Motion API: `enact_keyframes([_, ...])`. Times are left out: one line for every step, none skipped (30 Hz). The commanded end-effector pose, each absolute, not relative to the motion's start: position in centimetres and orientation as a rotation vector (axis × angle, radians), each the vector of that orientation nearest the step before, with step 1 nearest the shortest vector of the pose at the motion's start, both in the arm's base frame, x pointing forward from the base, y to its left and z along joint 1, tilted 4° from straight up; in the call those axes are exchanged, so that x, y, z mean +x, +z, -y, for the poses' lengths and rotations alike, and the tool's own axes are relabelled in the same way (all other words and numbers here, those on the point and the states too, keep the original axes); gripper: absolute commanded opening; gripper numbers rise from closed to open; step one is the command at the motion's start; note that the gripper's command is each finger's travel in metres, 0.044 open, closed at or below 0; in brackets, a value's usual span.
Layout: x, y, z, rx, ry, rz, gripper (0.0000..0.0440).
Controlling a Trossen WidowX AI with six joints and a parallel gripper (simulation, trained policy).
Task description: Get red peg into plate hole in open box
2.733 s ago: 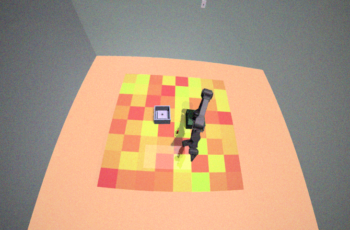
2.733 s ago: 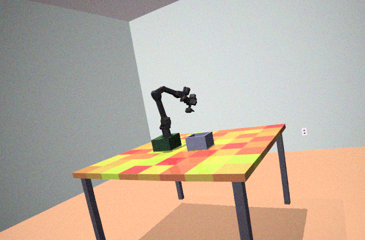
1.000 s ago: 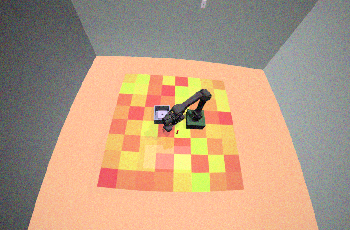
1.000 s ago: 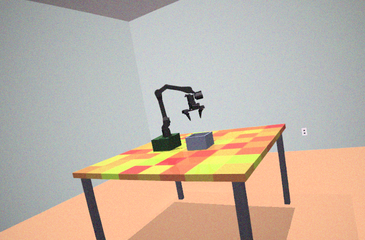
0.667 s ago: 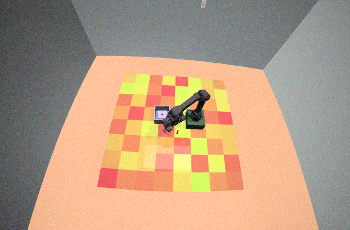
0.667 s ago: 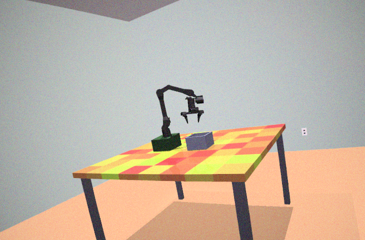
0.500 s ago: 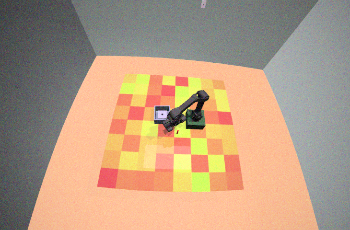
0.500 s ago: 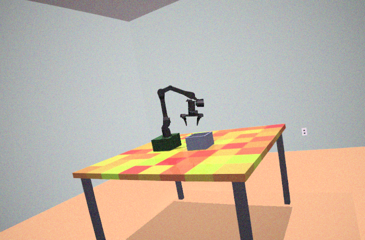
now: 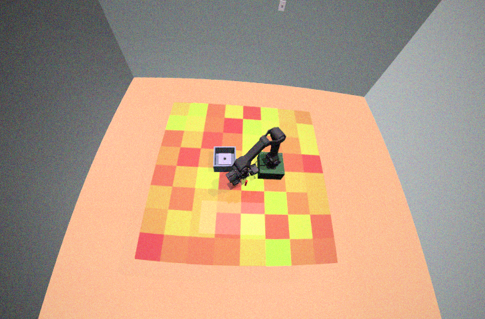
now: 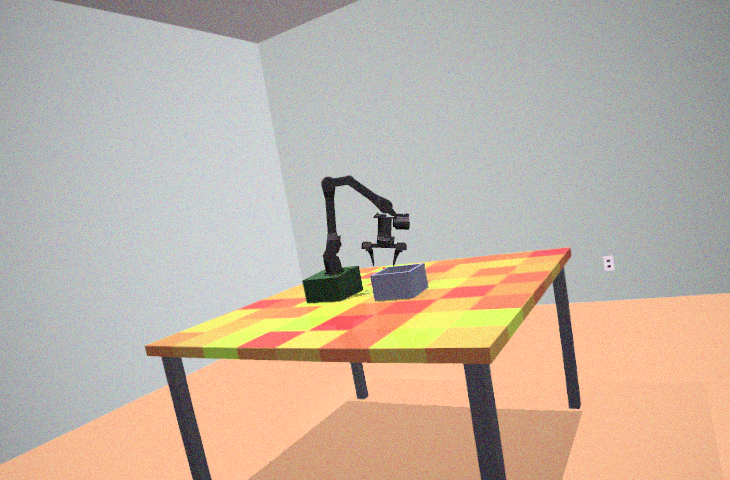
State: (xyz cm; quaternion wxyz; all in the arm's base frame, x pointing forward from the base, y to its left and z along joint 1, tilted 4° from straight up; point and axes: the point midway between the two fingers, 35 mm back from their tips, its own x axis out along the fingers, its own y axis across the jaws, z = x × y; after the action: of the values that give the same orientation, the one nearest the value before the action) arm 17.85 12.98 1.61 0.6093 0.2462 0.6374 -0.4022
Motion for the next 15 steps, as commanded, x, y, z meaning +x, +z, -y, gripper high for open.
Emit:
enact_keyframes([17.4,-0.3,-12.9,0.593,-0.945,-1.466,0.0390])
enact_keyframes([17.4,-0.7,-13.0,0.601,-0.943,-1.462,0.0389])
enact_keyframes([17.4,-1.1,-13.0,0.610,-0.940,-1.458,0.0387])
enact_keyframes([17.3,-1.5,-13.0,0.618,-0.938,-1.454,0.0385])
enact_keyframes([17.3,-1.8,-13.1,0.627,-0.935,-1.450,0.0384])
enact_keyframes([17.3,-2.2,-13.1,0.635,-0.932,-1.447,0.0382])
enact_keyframes([17.2,-2.5,-13.1,0.642,-0.930,-1.443,0.0381])
enact_keyframes([17.1,-2.8,-13.1,0.649,-0.928,-1.440,0.0379])
enact_keyframes([17.0,-3.1,-13.1,0.655,-0.927,-1.438,0.0377])
enact_keyframes([16.9,-3.4,-13.1,0.659,-0.926,-1.436,0.0373])
enact_keyframes([16.8,-3.6,-13.1,0.663,-0.925,-1.435,0.0368])
enact_keyframes([16.7,-3.9,-13.1,0.666,-0.925,-1.434,0.0360])
enact_keyframes([16.6,-4.1,-13.0,0.669,-0.926,-1.434,0.0347])
enact_keyframes([16.4,-4.3,-13.0,0.672,-0.929,-1.435,0.0330])
enact_keyframes([16.3,-4.5,-13.0,0.676,-0.932,-1.436,0.0309])
